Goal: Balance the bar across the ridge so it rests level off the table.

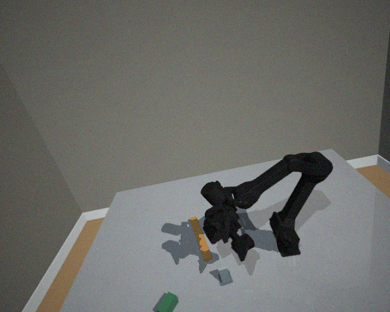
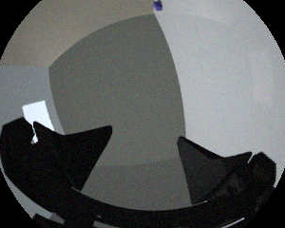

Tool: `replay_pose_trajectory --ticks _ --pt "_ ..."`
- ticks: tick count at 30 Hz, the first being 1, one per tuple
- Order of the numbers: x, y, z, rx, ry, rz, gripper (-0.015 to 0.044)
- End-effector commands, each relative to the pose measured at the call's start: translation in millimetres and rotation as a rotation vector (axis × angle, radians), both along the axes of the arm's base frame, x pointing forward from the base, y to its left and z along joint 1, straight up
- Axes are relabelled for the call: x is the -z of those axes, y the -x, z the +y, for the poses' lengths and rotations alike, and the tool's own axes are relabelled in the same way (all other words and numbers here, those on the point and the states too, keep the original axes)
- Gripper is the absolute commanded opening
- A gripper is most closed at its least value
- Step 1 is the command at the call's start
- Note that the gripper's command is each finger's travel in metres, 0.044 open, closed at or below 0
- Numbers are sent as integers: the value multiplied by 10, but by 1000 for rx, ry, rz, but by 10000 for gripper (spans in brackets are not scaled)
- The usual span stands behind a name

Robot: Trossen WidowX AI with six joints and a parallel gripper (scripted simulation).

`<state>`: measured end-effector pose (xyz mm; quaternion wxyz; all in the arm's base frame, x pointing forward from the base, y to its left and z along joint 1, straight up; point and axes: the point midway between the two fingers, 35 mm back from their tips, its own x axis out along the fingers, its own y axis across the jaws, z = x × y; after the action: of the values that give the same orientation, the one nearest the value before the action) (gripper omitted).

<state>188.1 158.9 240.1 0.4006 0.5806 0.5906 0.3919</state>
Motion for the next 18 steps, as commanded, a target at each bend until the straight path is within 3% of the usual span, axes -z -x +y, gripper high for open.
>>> replay_pose_trajectory --ticks 1,4,18 --pt "0 -10 -2 4 2 1 374" --pt "3 -155 -33 62 24 15 315" --pt "131 -948 -371 382 203 109 315"
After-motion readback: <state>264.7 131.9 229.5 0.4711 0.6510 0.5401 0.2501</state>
